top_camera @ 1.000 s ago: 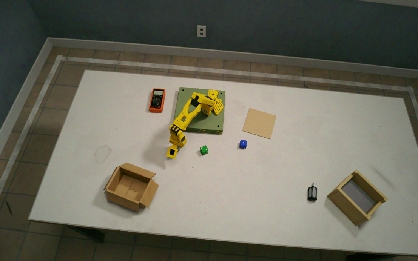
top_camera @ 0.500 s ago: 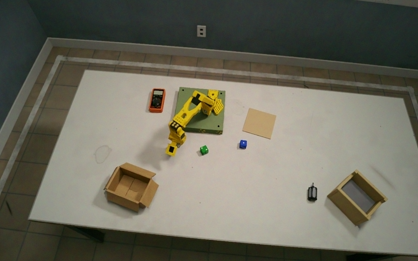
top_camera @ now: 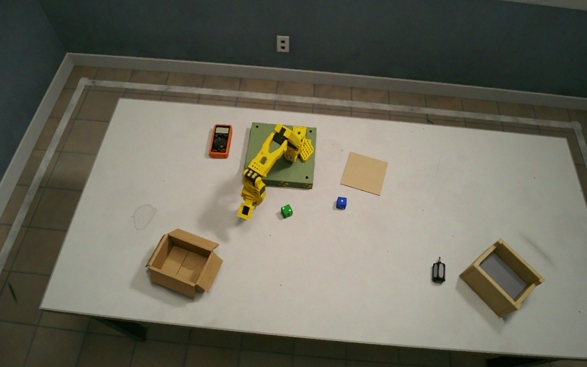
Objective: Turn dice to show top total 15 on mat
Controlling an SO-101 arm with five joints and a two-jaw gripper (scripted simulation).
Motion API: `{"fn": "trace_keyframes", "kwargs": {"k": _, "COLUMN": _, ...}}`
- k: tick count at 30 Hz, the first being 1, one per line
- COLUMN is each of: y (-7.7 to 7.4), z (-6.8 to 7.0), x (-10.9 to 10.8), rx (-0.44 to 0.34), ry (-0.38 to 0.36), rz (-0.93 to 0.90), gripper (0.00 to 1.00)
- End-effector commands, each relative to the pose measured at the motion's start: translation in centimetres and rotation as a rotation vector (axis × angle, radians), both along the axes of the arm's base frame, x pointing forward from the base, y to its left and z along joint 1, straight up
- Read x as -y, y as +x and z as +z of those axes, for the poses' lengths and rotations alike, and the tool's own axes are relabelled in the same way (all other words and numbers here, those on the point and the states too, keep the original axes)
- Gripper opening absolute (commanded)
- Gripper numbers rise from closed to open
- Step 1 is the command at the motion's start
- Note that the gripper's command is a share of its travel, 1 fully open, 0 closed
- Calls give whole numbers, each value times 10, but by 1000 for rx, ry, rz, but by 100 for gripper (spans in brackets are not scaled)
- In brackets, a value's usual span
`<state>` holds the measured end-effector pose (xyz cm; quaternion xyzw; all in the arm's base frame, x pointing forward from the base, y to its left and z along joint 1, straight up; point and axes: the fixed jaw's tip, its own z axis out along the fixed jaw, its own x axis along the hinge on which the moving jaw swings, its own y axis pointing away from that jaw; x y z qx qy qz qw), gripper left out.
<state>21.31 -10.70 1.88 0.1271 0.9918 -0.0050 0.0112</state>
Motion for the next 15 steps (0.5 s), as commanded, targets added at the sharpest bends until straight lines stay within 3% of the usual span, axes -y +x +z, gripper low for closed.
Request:
{"fn": "trace_keyframes", "kwargs": {"k": 1, "y": 7, "z": 4, "x": -17, "rx": 110, "ry": -50, "rz": 47, "gripper": 0}}
{"fn": "trace_keyframes", "kwargs": {"k": 15, "y": 3, "z": -1, "x": -60, "rx": 317, "ry": -105, "rz": 163, "gripper": 0}}
